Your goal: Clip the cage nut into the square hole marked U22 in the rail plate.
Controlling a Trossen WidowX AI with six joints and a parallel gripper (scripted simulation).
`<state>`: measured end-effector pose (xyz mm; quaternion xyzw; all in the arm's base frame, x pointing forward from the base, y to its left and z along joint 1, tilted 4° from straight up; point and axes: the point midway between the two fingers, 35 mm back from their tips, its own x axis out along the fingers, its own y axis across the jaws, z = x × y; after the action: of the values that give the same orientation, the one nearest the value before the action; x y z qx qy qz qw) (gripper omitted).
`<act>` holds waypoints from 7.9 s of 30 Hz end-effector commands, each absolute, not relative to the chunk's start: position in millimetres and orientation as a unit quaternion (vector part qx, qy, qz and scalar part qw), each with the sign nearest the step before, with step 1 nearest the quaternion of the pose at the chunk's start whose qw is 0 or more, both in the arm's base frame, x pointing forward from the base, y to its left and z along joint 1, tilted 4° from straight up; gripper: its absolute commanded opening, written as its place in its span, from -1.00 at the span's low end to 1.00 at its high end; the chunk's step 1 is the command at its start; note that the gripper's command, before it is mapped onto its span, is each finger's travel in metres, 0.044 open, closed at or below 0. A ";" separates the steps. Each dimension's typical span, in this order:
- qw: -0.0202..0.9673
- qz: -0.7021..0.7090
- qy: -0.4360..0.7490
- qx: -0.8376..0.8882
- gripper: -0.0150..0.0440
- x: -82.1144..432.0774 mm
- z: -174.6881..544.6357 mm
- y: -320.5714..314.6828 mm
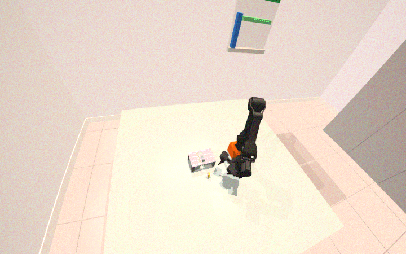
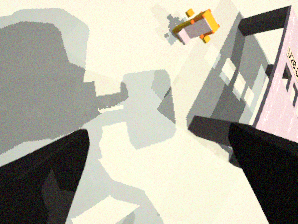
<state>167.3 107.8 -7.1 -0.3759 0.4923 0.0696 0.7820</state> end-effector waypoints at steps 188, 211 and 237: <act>0.567 0.409 0.547 -0.460 -0.40 269.1 92.6 98.7; 0.696 0.177 0.660 -0.220 -0.40 282.6 97.6 19.1; 0.730 -0.027 0.683 0.006 -0.40 279.7 91.0 -47.4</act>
<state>280.0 -46.9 96.4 0.0004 0.6818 -0.0318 0.7309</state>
